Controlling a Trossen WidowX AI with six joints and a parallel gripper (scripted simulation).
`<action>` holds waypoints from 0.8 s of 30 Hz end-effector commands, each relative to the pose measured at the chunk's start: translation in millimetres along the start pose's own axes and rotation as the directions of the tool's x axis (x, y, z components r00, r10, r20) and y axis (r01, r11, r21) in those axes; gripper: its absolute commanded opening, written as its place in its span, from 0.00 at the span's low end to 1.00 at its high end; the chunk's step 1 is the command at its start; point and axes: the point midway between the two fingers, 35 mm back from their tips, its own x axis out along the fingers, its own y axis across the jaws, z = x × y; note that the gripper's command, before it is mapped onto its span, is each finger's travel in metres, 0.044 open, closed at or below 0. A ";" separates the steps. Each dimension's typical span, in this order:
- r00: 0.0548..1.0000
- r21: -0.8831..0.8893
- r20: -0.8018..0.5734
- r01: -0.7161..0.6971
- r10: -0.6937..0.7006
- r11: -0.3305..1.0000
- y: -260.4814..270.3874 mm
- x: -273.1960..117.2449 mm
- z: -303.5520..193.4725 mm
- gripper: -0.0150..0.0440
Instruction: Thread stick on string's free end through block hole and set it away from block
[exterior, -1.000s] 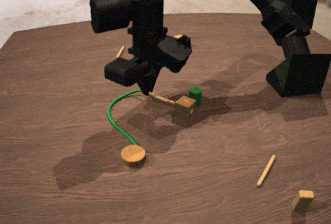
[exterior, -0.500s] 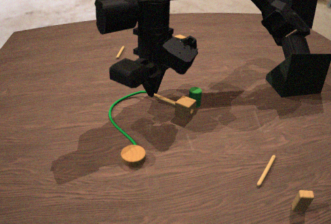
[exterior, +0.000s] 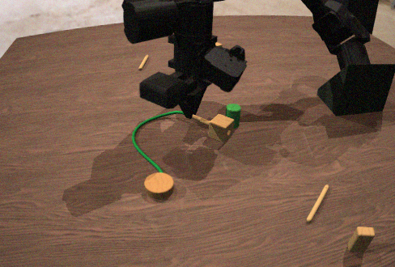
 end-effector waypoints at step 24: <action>1.000 -0.004 0.005 -0.002 0.002 1.000 1.0 1.0 35.0 0.25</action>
